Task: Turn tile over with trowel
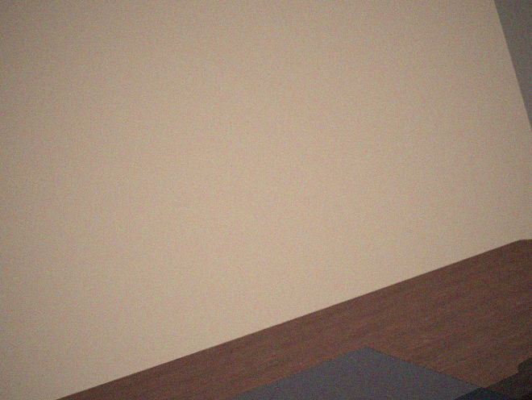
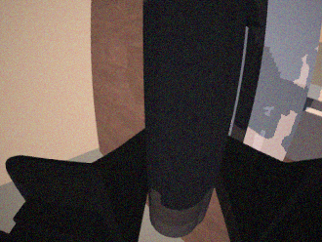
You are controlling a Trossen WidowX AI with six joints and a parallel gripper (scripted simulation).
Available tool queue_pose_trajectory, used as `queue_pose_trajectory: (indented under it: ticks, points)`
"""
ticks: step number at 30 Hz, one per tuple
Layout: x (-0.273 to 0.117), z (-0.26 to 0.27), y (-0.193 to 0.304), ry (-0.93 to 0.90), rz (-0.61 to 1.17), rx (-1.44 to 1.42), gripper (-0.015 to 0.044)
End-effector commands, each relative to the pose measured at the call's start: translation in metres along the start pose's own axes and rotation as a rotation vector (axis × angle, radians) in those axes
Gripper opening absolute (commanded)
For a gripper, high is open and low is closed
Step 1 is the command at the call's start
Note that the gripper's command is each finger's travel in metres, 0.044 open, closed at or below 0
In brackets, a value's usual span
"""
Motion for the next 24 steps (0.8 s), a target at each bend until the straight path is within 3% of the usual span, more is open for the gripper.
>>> queue_pose_trajectory:
  ticks: [1, 17, 24]
  points:
    - [-0.006, -0.002, 0.027, -0.031, 0.003, -0.004, 0.0000]
    - [-0.022, -0.036, 0.103, -0.088, 0.006, 0.037, 0.0000]
    - [-0.023, -0.037, 0.106, -0.090, 0.006, 0.041, 0.0000]
Point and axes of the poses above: the point midway between the two fingers, 35 mm back from their tips, its own x axis out along the fingers, its own z axis across the jaws, y = z × x, the point moved 4 cm from there along -x, back along the fingers, and after that the axes turned 1 degree about x, right-handed, at the moved point
